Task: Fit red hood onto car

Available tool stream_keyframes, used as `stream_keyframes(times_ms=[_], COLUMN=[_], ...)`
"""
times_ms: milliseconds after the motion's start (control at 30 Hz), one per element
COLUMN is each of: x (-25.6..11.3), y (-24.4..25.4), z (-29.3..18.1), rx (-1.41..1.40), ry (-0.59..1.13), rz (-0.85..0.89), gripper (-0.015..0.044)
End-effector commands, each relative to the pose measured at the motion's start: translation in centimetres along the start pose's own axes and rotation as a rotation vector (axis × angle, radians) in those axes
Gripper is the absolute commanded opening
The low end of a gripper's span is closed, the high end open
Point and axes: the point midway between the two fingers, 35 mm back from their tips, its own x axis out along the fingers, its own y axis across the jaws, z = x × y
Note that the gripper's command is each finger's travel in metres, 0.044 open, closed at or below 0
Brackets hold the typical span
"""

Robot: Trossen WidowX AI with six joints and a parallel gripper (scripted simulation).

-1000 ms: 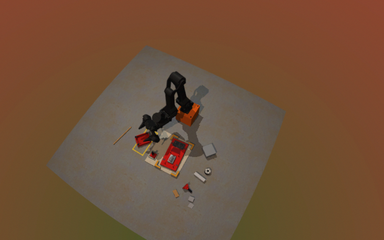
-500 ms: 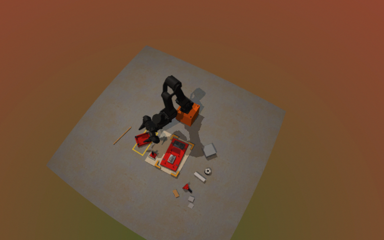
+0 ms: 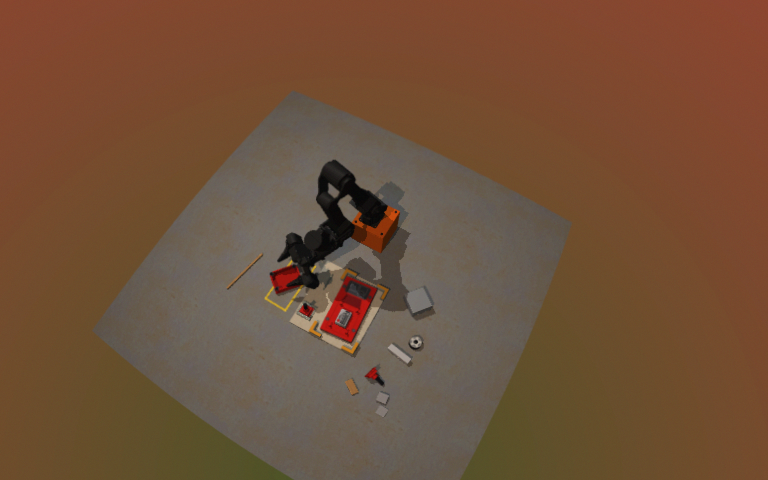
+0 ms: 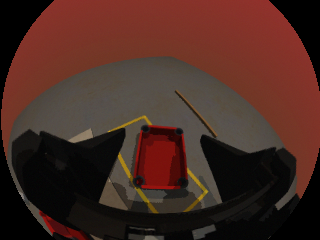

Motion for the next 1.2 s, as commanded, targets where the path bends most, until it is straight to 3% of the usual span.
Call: stream_keyframes(times_ms=[0, 1167], x=[0.2, 1.3], y=[0.0, -0.2], z=[-0.4, -2.8], rx=[0.001, 0.004], ry=[0.0, -0.001], rz=[0.004, 0.003], gripper=[0.044, 0.044])
